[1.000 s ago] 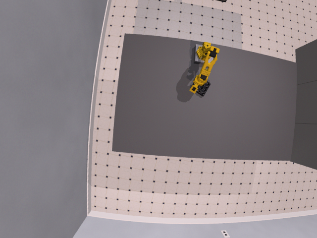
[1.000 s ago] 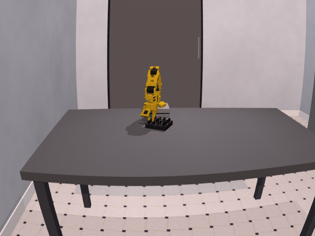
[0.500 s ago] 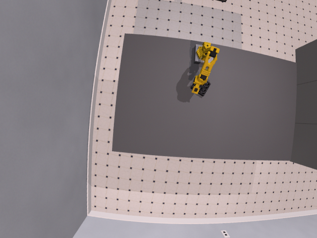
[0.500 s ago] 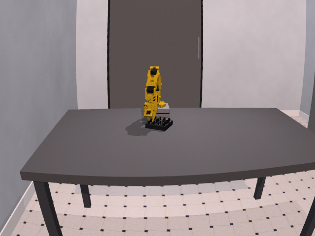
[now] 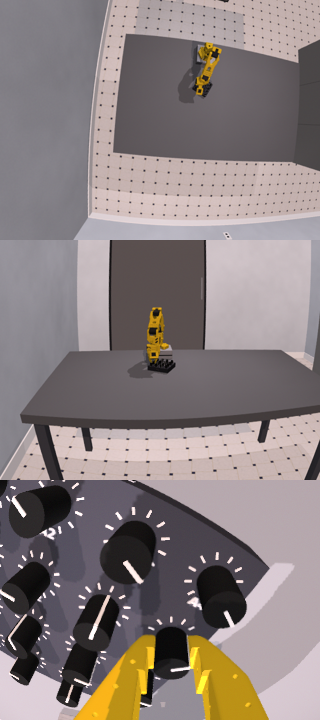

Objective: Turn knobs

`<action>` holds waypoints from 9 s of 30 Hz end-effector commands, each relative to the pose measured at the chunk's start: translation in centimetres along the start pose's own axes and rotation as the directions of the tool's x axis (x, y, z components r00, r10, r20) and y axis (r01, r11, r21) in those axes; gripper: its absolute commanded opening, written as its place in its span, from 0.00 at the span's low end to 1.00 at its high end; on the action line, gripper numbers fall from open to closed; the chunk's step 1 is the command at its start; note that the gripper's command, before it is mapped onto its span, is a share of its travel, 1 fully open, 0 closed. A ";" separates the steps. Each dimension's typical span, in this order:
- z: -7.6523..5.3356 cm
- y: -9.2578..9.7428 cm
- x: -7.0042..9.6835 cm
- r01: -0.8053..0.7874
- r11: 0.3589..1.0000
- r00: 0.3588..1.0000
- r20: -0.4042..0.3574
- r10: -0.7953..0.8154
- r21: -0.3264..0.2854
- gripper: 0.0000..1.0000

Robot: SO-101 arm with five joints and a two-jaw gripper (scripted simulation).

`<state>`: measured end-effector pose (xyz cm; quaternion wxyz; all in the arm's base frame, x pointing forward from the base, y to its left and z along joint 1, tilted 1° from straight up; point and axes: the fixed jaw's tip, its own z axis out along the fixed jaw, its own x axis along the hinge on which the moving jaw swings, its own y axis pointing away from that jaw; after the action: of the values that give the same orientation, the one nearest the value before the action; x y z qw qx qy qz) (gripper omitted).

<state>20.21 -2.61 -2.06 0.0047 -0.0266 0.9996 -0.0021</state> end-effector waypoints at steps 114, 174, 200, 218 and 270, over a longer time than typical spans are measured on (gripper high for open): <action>0.2 -0.8 0.9 0.977 -0.214 -0.214 0.010 -0.977 -0.016 0.01; 0.2 -1.2 0.6 0.433 -0.902 -0.901 0.019 -0.433 -0.002 0.01; 0.2 -1.3 0.3 0.029 -1.000 -0.999 0.018 -0.029 0.006 0.01; 0.2 -1.2 0.2 -0.248 -0.969 -0.969 0.016 0.248 0.011 0.01; 0.2 -1.4 0.1 -0.364 -0.931 -0.931 0.014 0.364 0.013 0.08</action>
<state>20.58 -3.86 -2.04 0.0016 0.9772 0.2125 0.0031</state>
